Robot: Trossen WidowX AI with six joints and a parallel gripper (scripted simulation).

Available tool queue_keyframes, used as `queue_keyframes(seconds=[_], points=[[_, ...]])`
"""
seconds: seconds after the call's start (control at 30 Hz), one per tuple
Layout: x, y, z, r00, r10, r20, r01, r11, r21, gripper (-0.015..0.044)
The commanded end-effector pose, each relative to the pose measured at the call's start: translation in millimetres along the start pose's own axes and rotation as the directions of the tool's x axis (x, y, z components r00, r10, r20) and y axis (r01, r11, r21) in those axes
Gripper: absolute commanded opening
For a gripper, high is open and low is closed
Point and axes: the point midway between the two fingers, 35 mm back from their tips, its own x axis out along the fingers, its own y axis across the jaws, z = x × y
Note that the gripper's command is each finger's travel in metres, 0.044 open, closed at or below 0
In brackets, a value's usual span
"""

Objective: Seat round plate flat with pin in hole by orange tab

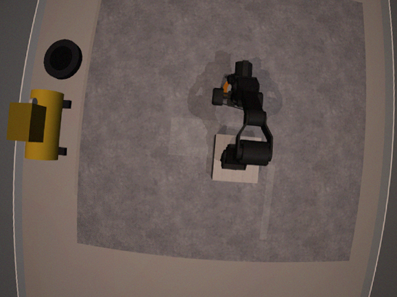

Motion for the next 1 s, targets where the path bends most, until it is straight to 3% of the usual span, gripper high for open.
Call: queue_keyframes(seconds=[0.0,0.97], points=[[3.2,1.7,-0.6,1.0,0.003,0.0,-0.003,1.0,0.003,0.0],[4.1,37.5,18.4,1.0,0.006,0.001,-0.006,1.0,0.003,0.0]])
